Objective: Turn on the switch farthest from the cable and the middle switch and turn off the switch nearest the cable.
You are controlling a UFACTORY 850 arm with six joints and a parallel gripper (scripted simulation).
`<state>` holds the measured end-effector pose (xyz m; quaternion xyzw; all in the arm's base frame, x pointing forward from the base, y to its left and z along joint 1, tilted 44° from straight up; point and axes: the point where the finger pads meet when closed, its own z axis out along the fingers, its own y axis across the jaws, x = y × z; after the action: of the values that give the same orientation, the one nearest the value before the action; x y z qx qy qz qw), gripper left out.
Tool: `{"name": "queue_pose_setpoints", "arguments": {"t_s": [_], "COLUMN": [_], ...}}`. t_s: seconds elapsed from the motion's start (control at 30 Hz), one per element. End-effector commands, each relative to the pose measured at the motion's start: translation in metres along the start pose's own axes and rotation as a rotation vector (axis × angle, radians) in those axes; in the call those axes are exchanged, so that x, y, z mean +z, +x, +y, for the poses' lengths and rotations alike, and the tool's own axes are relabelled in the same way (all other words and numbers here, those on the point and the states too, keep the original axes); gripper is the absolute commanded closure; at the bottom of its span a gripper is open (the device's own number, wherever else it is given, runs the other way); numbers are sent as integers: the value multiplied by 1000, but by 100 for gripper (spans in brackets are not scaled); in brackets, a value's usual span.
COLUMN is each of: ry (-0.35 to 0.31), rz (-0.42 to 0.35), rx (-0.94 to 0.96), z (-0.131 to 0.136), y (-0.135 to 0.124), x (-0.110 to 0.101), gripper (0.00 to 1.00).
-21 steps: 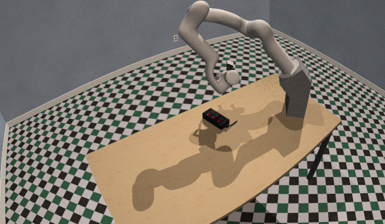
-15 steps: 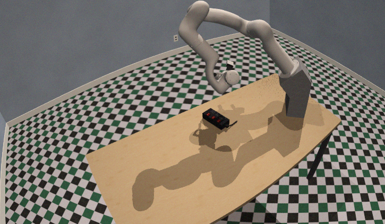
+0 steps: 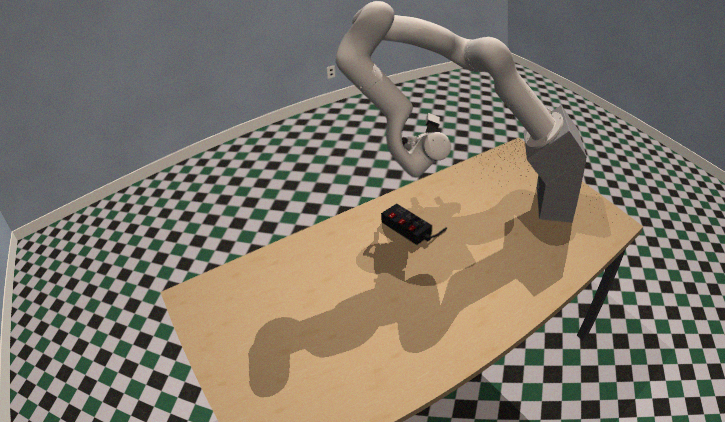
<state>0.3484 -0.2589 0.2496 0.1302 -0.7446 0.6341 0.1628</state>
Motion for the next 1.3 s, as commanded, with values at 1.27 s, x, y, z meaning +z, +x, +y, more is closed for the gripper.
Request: {"name": "queue_pose_setpoints", "arguments": {"t_s": [1.27], "ry": [-921], "rz": [-174], "rx": [454], "z": [-33], "y": [-178], "x": [-129], "gripper": [0]}}
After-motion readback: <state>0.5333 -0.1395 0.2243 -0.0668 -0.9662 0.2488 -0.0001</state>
